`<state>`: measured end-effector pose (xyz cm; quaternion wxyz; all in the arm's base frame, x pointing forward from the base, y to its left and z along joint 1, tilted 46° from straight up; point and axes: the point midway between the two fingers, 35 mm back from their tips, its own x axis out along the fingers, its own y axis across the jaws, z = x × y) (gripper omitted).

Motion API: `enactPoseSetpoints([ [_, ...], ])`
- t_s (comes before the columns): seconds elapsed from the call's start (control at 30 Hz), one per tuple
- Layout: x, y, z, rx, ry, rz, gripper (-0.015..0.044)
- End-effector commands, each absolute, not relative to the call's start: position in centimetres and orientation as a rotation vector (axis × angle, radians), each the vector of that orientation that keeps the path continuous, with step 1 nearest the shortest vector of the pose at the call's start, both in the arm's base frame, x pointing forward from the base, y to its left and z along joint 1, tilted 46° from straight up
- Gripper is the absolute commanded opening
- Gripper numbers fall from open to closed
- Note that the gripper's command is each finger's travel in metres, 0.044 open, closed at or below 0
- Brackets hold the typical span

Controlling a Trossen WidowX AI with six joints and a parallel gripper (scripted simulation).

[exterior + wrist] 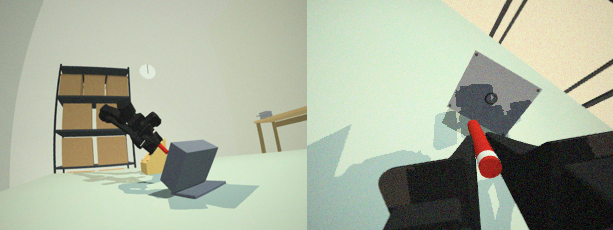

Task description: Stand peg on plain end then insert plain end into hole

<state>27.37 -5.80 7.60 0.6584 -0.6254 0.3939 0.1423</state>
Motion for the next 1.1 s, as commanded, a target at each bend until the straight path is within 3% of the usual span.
enactPoseSetpoints([
  [0.0, 27.4, -5.7, 7.7, -1.438, 0.863, 0.326, 0.0],
  [1.07, 30.3, -6.3, 7.2, -1.499, 0.783, 0.314, 0.0],
])
